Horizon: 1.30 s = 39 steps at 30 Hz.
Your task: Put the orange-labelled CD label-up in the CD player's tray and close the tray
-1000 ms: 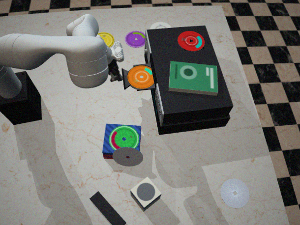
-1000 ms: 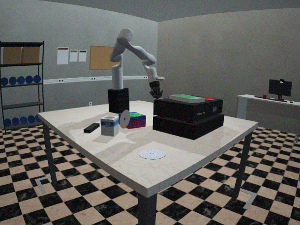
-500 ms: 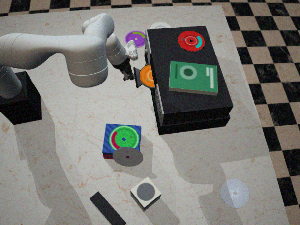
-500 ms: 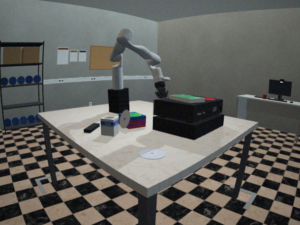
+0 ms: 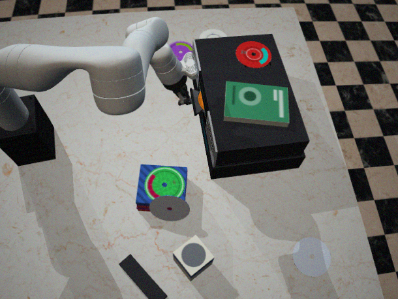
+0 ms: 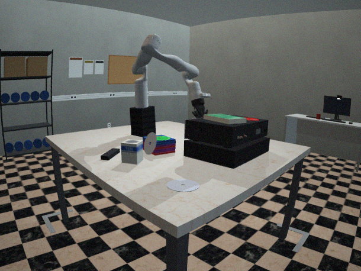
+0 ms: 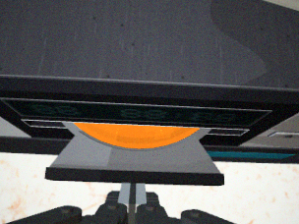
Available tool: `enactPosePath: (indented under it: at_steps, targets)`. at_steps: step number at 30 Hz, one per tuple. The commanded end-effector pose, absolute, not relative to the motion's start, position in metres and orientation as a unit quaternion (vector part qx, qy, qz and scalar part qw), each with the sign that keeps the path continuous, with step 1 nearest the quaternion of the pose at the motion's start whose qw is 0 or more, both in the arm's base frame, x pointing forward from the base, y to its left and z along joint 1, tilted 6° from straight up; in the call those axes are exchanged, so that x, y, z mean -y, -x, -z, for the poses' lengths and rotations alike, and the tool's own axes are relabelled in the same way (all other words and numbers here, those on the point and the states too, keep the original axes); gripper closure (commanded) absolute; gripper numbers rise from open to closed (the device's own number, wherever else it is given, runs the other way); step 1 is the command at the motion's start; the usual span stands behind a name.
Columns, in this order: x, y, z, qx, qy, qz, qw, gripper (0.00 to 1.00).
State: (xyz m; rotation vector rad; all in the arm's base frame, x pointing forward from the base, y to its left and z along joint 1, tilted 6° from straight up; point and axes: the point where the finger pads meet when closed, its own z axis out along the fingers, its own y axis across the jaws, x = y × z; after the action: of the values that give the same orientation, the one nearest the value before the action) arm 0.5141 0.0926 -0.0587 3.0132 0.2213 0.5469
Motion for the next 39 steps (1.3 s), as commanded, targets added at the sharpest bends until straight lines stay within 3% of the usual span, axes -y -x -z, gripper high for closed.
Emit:
enactPosePath:
  at_steps: [1,39]
  targets:
    - [-0.093,-0.522,0.057,-0.069,-0.98,-0.182,0.036,0.9]
    - [-0.095,-0.536,0.057,-0.069,-0.98,-0.182,0.036,0.9]
